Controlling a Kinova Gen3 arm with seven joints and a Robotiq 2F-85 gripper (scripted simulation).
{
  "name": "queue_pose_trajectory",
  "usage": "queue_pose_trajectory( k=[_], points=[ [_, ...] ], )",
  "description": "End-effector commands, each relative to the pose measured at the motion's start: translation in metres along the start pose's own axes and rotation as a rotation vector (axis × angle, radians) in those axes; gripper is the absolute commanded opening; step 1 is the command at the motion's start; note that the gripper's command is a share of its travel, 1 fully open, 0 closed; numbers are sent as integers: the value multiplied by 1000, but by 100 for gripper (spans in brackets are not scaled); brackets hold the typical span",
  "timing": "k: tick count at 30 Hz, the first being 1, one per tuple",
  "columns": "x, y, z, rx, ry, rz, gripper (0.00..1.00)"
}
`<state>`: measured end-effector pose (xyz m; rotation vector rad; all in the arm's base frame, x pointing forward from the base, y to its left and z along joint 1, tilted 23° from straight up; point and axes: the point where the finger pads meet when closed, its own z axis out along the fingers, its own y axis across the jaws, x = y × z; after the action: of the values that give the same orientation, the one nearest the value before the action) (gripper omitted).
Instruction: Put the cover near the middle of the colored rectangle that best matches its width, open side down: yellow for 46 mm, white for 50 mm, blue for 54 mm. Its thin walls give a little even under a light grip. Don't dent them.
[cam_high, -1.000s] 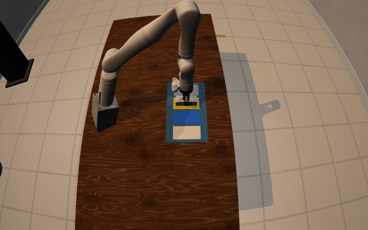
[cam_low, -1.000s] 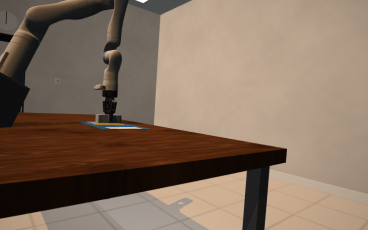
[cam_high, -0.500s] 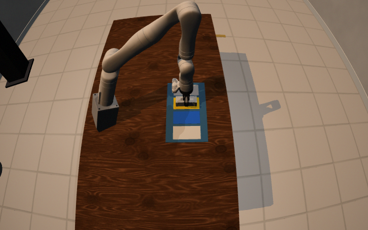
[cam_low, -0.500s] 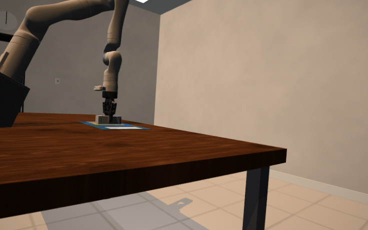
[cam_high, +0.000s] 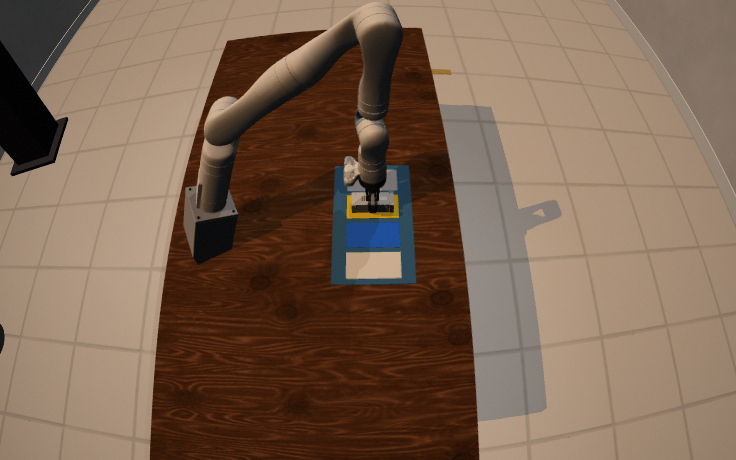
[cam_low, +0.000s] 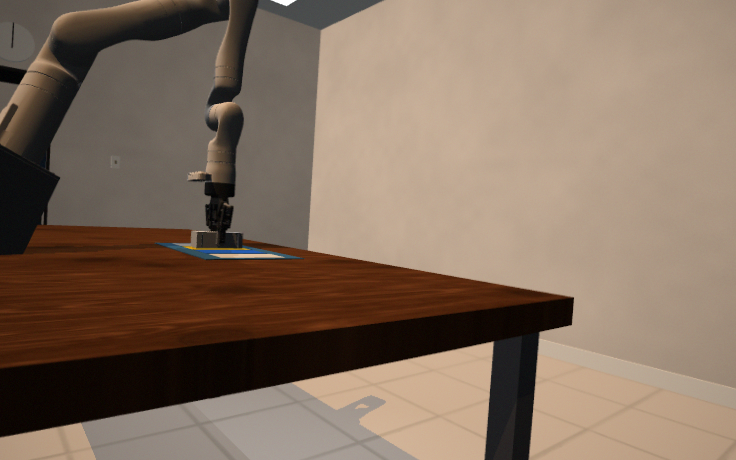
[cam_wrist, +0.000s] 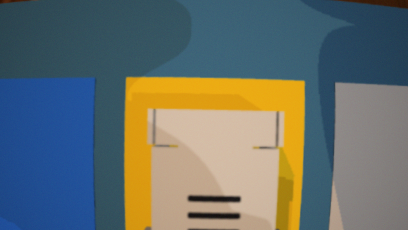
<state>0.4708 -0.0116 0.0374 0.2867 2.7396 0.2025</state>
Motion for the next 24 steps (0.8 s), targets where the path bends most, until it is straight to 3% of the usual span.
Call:
queue_pose_trajectory(
  k=[1,2,3,24],
  points=[
    [-1,0,0,0,-1,0,0],
    [-1,0,0,0,-1,0,0],
    [-1,0,0,0,-1,0,100],
    [-1,0,0,0,-1,0,100]
  ],
)
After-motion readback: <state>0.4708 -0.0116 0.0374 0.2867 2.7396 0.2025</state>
